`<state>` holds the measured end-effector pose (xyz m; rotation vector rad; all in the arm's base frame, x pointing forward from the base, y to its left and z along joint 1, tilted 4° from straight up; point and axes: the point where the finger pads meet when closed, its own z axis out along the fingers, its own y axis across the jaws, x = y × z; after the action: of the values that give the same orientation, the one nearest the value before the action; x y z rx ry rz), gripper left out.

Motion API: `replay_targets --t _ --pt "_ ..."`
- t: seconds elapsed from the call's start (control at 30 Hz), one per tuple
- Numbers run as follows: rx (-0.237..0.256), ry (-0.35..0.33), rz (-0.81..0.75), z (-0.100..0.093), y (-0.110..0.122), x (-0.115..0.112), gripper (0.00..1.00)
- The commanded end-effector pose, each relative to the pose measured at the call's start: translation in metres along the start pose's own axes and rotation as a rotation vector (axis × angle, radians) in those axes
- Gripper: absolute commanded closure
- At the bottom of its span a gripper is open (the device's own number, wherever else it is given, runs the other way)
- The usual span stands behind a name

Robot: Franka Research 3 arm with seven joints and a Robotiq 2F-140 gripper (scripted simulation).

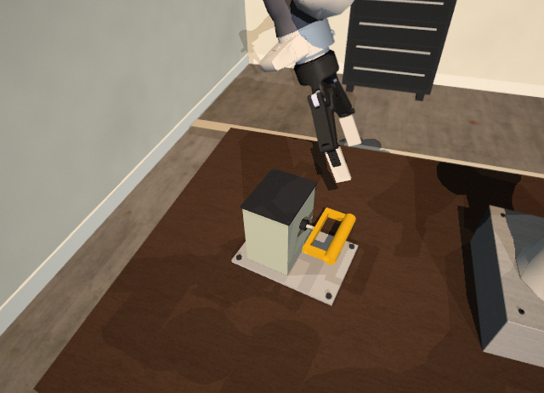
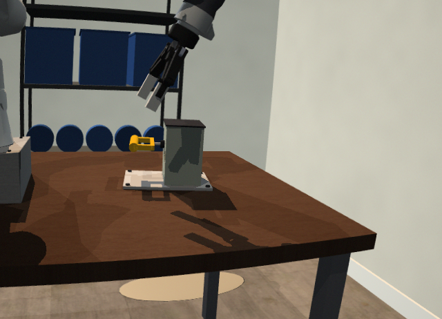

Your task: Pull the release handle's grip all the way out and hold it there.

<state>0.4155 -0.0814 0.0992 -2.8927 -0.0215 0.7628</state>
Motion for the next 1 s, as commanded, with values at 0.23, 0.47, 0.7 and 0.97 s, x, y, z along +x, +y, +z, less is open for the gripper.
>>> replay_targets --t 0.23,0.47,0.7,0.97 --pt "-0.006 0.009 -0.080 0.0025 0.0023 -0.0011 0.00" --pt "-0.006 0.009 -0.080 0.0025 0.0023 -0.0011 0.00" --pt "-0.010 0.016 -0.146 0.0047 0.0039 -0.0026 0.00" --pt "-0.010 0.016 -0.146 0.0047 0.0039 -0.0026 0.00"
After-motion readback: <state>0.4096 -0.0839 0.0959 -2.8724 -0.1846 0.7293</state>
